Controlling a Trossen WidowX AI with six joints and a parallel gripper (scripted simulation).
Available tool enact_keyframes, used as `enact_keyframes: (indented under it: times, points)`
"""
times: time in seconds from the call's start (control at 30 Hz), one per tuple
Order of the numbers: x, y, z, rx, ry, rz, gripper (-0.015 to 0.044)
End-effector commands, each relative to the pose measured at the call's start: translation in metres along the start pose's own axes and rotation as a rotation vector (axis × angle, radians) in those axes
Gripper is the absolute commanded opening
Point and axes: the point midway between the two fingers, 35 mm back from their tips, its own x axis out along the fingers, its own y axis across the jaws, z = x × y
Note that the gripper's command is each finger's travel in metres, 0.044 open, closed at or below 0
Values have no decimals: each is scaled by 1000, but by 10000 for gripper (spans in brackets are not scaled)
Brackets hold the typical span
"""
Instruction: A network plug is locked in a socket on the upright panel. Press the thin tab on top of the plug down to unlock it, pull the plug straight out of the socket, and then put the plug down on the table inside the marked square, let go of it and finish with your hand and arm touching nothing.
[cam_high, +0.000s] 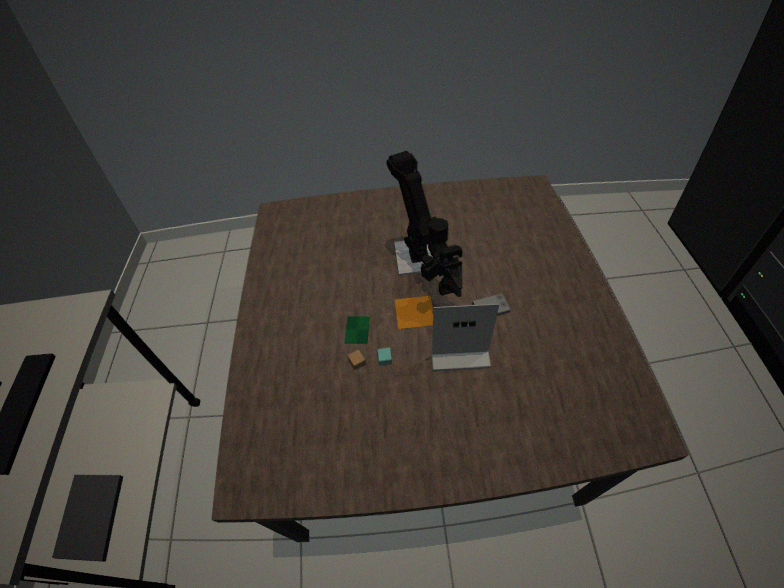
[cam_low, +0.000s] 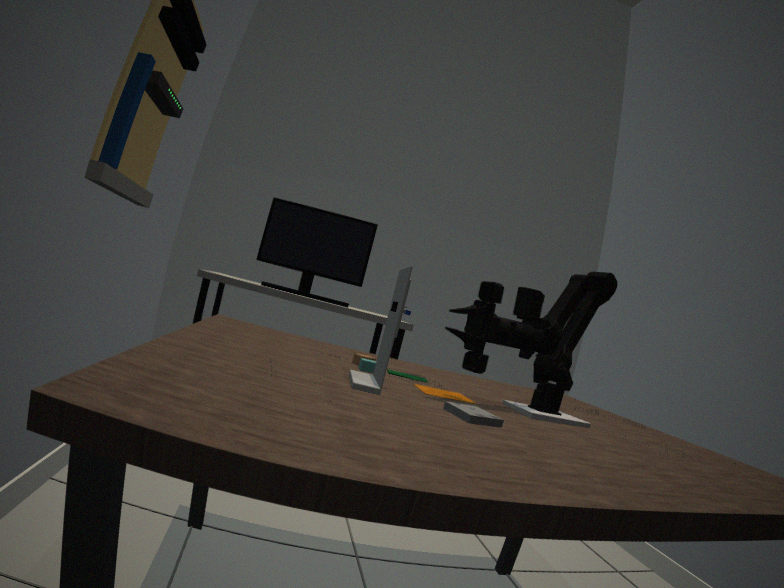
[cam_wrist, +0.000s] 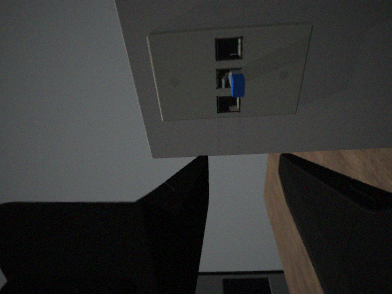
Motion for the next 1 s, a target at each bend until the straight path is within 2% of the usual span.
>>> enact_keyframes:
  times: [0.0,0.97]
  points:
    - [7,0,1,-6,4,5,156]
    - [46,-3,13,-12,6,25,156]
